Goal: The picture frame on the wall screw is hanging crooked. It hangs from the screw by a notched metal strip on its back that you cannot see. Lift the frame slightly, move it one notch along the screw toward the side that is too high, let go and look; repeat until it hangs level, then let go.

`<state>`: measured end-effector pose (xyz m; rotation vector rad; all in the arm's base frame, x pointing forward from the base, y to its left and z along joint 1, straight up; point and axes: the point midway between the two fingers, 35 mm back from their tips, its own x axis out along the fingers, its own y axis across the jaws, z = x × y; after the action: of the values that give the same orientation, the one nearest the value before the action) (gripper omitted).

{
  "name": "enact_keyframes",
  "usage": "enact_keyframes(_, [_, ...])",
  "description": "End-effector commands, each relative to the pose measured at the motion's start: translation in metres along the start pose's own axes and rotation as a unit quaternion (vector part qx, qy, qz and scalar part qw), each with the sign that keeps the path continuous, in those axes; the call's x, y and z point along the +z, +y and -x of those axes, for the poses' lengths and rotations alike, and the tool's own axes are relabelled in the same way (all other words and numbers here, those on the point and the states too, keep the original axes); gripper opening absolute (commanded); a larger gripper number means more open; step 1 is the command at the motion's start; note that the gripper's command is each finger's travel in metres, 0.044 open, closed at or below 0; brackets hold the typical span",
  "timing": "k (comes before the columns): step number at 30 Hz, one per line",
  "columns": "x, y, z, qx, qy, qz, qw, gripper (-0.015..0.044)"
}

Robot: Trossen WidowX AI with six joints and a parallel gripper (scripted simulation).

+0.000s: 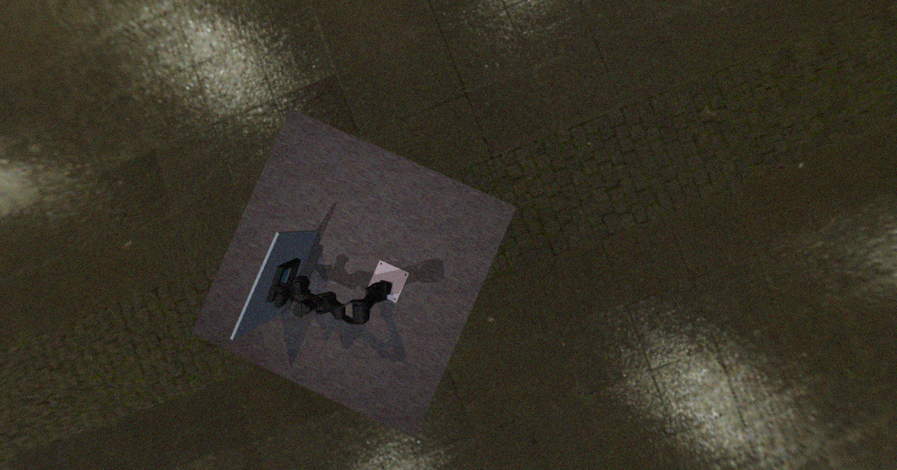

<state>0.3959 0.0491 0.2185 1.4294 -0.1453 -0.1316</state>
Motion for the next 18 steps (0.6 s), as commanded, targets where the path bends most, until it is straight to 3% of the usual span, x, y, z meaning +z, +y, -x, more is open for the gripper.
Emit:
enact_keyframes(1, [-0.0001, 0.0024, -0.0001, 0.002, 0.001, -0.003, 1.0, 0.0])
enact_keyframes(18, [0.0, 0.0081, -0.0001, 0.002, 0.001, -0.003, 1.0, 0.0])
